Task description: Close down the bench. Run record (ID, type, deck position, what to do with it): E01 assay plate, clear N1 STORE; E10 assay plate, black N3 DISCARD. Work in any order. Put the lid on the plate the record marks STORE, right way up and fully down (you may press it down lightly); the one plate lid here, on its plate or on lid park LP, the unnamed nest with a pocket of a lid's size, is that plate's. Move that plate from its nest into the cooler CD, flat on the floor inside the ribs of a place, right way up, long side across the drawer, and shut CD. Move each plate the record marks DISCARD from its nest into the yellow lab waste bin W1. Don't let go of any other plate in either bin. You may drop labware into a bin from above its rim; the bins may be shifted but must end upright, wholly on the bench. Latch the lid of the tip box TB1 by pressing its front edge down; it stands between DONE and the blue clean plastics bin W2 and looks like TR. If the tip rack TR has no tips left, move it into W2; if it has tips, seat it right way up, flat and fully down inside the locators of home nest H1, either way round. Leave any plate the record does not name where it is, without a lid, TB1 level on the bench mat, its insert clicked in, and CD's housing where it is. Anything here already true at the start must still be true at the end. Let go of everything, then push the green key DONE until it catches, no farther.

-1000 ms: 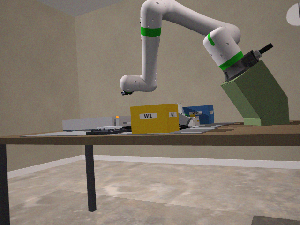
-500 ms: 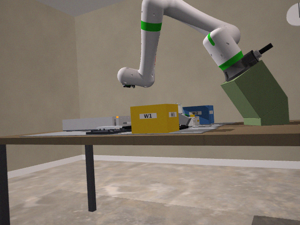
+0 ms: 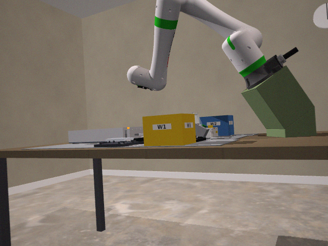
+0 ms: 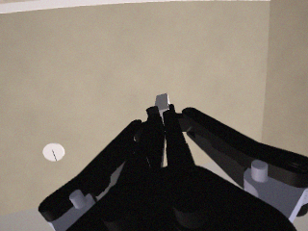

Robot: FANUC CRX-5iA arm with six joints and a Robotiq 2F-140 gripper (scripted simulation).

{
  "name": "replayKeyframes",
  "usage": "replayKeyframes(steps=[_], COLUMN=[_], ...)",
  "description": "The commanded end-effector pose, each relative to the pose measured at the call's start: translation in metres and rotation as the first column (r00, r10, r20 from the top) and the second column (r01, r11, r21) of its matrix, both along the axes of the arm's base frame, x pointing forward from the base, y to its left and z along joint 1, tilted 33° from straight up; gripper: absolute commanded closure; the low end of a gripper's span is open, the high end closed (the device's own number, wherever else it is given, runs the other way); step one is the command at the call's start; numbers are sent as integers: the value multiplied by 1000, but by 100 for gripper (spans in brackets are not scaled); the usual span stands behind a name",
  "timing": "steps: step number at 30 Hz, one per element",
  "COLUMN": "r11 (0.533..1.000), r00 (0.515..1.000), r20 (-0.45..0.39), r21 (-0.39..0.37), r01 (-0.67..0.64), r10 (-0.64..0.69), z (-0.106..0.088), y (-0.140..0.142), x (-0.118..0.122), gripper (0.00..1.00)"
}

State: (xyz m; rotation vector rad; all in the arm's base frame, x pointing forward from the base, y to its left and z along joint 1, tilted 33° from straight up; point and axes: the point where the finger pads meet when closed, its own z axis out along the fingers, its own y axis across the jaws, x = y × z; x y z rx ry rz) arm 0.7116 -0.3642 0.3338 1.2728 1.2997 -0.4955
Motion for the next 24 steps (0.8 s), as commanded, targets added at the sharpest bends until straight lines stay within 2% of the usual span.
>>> replayKeyframes(steps=[1, 3, 6, 8, 11, 13, 16, 19, 22, 24], r11=[997, 997, 987, 987, 970, 970, 945, 945, 914, 914], r00=[998, 998, 992, 992, 981, 981, 965, 965, 947, 947], r20=[38, 38, 79, 79, 115, 115, 145, 145, 170, 170], r21=[59, 59, 130, 130, 204, 204, 278, 278, 353, 353], r01=[46, 46, 92, 92, 134, 134, 170, 170, 201, 201], r10=[-48, -48, -103, -103, -159, -159, -217, -217, -274, -274], z=[3, 4, 4, 4, 2, 2, 0, -2, -6, -8], y=[-8, -10, -14, -16, -20, -20, -22, -24, -25, -25], x=[-18, -23, -37, -43, -58, -58, -73, -84, -98, -103], gripper=[100, 100, 100, 100, 100, 100, 100, 100, 100, 100])
